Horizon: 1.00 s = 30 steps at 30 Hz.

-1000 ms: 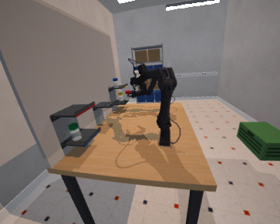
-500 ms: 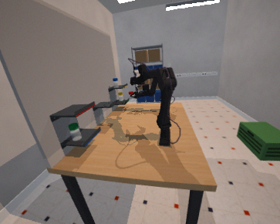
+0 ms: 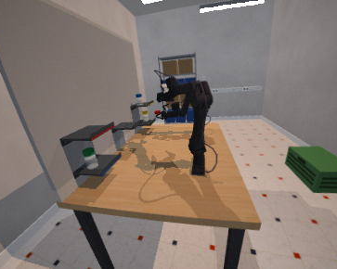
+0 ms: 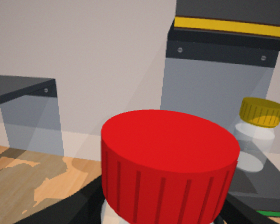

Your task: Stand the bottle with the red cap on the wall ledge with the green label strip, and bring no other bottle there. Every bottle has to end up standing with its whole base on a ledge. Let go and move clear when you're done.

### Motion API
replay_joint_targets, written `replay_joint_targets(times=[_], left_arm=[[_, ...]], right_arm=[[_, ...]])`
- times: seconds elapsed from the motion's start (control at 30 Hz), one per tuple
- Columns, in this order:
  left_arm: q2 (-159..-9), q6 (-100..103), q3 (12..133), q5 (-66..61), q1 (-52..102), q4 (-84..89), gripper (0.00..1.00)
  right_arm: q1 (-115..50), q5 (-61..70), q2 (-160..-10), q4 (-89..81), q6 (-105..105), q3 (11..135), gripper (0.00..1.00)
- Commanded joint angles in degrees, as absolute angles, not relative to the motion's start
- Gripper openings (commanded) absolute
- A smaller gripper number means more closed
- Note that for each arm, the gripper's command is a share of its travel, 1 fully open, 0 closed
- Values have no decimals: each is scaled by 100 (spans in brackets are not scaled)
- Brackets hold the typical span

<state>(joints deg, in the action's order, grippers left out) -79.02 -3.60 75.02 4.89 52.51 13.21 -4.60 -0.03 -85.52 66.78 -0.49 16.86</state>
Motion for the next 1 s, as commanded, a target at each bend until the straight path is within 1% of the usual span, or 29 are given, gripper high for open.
replay_joint_targets(times=[0.0,0.2,0.57,0.97], left_arm=[[-7829,-375,7550,472,5265,1252,89],[-7829,-375,7550,472,5265,1252,89],[-7829,-375,7550,472,5265,1252,89],[-7829,-375,7550,472,5265,1252,89]], right_arm=[[-563,-581,-8365,6771,-12,1712,52],[-724,-616,-8384,6775,-5,1801,52],[-435,-278,-8669,6859,-2,1972,52],[39,181,-9188,6788,-6,2475,52]])
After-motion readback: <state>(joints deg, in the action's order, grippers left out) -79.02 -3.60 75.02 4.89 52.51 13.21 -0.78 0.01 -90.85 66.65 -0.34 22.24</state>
